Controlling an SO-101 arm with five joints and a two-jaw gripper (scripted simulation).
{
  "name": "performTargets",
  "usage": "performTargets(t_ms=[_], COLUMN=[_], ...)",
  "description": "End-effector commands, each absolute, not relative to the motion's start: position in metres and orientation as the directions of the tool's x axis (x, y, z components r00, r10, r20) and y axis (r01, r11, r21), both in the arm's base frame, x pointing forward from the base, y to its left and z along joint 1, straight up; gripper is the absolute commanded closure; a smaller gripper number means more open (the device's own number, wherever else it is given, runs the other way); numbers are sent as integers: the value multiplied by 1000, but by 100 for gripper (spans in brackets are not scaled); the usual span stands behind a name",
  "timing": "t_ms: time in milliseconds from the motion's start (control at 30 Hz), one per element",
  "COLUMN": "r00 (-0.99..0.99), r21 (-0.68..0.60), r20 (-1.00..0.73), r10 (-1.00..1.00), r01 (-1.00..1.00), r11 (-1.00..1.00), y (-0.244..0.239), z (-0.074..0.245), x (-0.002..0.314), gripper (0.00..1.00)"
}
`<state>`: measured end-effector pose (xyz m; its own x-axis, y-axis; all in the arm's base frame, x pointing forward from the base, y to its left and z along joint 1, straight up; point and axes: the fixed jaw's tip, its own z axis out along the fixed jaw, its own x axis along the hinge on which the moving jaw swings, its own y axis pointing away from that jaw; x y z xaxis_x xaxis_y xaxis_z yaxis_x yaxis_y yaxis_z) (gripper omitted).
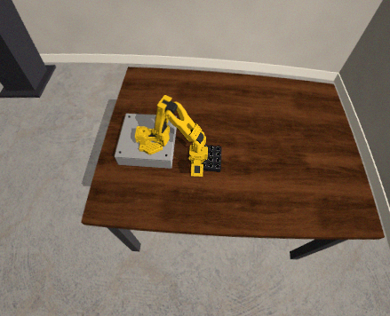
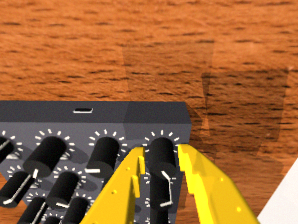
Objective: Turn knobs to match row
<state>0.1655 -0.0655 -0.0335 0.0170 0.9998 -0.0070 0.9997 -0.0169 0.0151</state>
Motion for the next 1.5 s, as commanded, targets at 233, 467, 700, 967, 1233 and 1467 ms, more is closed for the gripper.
performTargets(t_ms=[233,467,700,967,1233,1467], r00=[30,30,30,30,30,30], r21=[-2,-2,-2,-2,-2,-2], r20=[1,1,1,1,1,1], r10=[1000,1000,1000,1000,1000,1000], r01=[1000,1000,1000,1000,1000,1000], r11=[-30,-30,-30,-30,-30,-30], y=[-65,-65,-65,-65,-65,-65], z=[-38,-38,-38,-38,-38,-38], x=[161,159,158,158,158,158], gripper=[90,90,90,92,95,98])
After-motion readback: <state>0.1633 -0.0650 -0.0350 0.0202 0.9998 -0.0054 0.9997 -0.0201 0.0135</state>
